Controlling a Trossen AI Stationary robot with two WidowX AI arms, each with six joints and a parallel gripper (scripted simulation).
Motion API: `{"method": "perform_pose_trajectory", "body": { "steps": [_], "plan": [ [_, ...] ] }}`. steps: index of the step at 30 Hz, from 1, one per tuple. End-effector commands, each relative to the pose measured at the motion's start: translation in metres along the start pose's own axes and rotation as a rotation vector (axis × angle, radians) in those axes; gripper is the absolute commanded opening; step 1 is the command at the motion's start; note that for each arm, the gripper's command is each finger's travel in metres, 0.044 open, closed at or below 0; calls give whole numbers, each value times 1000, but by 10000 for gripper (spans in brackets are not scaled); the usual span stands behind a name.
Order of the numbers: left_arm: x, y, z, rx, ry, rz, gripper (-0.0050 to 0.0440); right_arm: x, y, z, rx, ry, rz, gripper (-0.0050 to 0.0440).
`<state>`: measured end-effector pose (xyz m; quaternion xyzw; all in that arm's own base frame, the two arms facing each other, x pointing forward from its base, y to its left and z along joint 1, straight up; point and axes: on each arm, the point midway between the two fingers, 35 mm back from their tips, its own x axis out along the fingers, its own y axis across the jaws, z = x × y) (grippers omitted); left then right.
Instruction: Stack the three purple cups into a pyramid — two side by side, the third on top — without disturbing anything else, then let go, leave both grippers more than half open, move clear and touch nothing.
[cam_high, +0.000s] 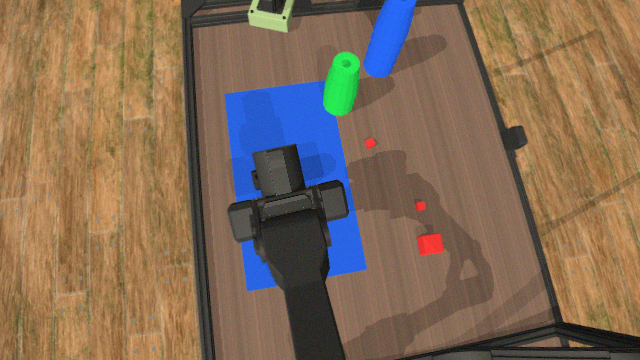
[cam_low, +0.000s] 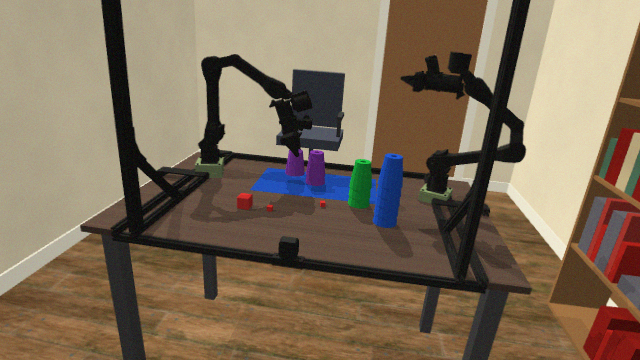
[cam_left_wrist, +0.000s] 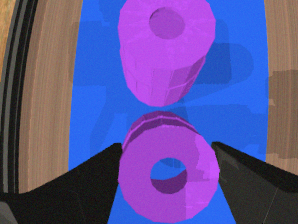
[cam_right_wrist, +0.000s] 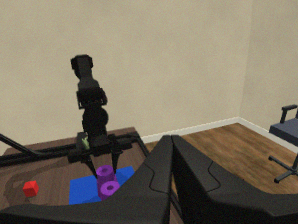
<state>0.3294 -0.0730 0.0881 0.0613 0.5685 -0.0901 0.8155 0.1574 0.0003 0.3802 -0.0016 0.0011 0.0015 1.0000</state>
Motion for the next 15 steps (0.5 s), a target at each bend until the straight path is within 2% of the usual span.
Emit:
{"method": "perform_pose_trajectory", "body": {
  "steps": [1, 15],
  "plan": [
    [5, 0, -3, -1, 4, 3, 0, 0, 0, 1, 3, -2, -3, 0],
    [23, 0, -11, -1, 4, 3, 0, 0, 0, 1, 3, -2, -3, 0]
  ]
}}
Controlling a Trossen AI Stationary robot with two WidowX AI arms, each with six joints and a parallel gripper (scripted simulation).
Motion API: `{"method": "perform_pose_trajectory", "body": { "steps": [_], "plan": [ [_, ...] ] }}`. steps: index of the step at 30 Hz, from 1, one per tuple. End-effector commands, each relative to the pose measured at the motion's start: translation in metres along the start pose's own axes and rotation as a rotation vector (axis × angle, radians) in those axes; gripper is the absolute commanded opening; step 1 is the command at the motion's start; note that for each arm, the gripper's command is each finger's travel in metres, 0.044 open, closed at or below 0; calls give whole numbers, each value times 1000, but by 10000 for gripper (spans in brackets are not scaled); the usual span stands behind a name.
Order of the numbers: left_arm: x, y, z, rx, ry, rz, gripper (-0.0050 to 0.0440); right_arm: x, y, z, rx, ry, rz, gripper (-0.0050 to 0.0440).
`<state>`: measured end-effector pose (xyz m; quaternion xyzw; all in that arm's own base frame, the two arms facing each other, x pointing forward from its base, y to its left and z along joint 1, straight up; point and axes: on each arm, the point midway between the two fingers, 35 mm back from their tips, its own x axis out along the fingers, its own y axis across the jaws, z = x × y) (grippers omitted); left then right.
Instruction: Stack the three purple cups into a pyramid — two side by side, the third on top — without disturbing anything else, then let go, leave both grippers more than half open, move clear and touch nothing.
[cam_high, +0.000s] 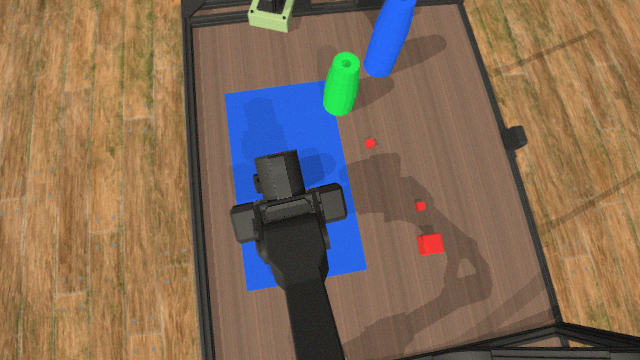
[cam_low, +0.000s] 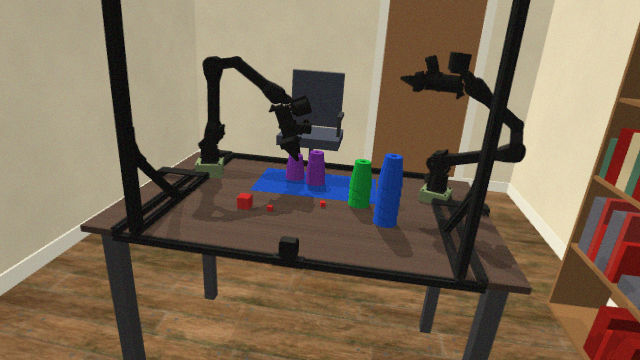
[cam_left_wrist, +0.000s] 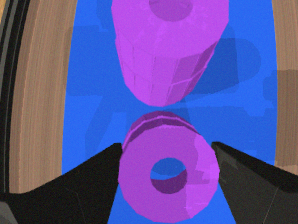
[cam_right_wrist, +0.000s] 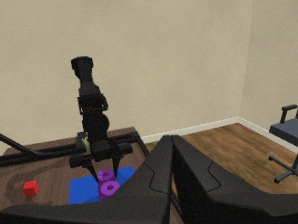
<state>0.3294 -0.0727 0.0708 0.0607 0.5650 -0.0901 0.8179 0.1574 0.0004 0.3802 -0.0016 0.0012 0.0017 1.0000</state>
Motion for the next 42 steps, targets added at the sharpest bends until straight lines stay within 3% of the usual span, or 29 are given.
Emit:
{"method": "perform_pose_trajectory", "body": {
  "steps": [1, 29, 42],
  "plan": [
    [8, 0, -6, 0, 13, 3, 0, 0, 0, 1, 3, -2, -3, 0],
    [12, 0, -7, 0, 3, 0, 0, 0, 0, 1, 3, -2, -3, 0],
    [12, 0, -7, 0, 3, 0, 87, 0, 0, 1, 3, -2, -3, 0]
  ]
}}
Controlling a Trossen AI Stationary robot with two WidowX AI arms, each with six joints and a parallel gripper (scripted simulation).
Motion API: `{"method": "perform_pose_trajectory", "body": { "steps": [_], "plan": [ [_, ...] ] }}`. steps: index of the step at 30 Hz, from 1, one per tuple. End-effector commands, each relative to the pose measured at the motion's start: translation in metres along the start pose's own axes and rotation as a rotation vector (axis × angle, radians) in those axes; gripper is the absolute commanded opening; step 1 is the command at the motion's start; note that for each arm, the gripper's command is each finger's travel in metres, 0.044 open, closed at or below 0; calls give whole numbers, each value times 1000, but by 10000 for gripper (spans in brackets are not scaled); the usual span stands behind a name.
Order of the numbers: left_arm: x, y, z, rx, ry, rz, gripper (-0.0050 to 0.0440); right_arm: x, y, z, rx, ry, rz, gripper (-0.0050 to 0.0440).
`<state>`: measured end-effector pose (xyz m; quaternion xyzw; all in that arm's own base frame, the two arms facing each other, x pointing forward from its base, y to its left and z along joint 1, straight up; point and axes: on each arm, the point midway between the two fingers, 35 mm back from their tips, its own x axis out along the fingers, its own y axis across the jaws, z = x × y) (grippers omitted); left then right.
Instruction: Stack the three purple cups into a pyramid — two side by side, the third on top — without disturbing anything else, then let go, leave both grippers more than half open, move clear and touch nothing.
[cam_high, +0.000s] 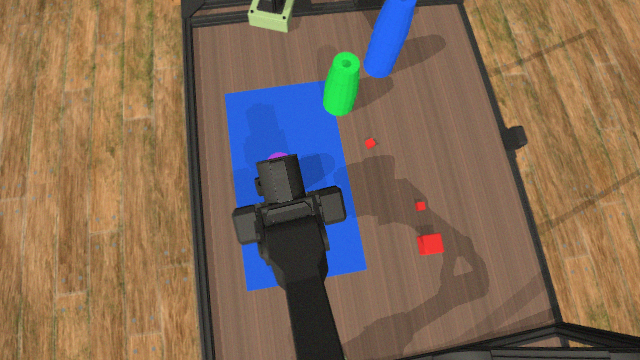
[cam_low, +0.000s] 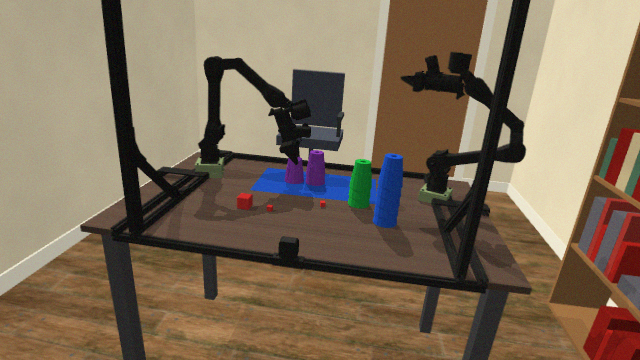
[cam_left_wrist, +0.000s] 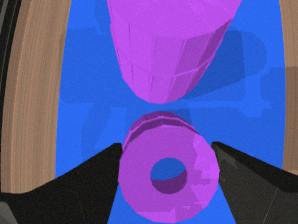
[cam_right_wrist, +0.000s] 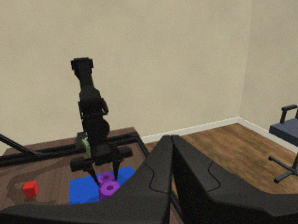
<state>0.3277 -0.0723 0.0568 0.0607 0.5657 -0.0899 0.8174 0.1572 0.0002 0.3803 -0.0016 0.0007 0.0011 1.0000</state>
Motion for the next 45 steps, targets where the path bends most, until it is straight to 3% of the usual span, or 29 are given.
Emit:
{"method": "perform_pose_trajectory", "body": {
  "steps": [1, 45],
  "plan": [
    [0, 0, 0, 0, 1, 0, 93, 0, 0, 0, 3, -1, -2, 0],
    [0, 0, 0, 0, 1, 0, 347, 0, 0, 0, 3, -1, -2, 0]
  ]
}}
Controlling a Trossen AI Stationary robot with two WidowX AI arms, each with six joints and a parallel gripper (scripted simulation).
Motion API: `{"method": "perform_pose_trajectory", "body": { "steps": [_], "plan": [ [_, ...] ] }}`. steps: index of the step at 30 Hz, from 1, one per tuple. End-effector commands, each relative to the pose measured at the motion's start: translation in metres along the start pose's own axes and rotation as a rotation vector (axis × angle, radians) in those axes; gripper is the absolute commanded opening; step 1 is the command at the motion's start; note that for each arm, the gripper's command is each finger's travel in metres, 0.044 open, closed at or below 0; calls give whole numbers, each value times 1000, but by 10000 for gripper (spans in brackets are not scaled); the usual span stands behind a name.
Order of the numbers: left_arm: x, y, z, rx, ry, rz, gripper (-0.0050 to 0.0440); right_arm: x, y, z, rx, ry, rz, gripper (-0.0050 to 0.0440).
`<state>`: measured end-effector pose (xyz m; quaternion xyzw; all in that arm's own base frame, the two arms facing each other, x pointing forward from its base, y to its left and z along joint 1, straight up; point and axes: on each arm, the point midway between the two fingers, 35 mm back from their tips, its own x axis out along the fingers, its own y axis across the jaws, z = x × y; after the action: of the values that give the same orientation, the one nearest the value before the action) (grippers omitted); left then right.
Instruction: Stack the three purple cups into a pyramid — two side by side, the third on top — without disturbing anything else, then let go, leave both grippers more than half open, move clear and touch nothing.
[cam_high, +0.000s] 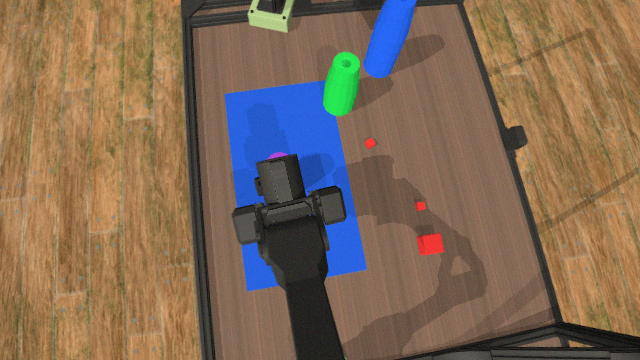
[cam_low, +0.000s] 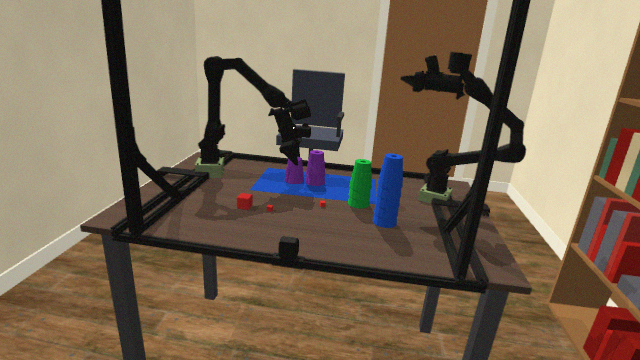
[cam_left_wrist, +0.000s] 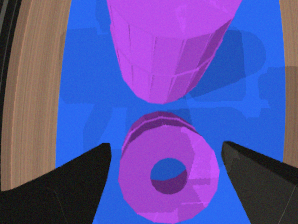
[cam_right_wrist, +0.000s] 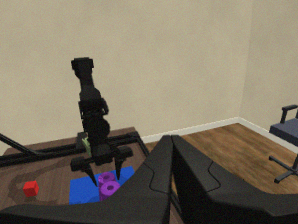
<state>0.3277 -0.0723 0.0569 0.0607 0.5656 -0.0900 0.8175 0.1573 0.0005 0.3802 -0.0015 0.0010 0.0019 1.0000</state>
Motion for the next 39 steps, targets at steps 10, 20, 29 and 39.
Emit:
{"method": "perform_pose_trajectory", "body": {
  "steps": [10, 20, 29, 39],
  "plan": [
    [0, 0, 0, 0, 1, 0, 400, 0, 0, 1, 3, -2, -4, 0],
    [0, 0, 0, 0, 1, 0, 440, 0, 0, 1, 3, -2, -4, 0],
    [0, 0, 0, 0, 1, 0, 440, 0, 0, 1, 3, -2, -4, 0],
    [0, 0, 0, 0, 1, 0, 440, 0, 0, 1, 3, -2, -4, 0]
  ]
}}
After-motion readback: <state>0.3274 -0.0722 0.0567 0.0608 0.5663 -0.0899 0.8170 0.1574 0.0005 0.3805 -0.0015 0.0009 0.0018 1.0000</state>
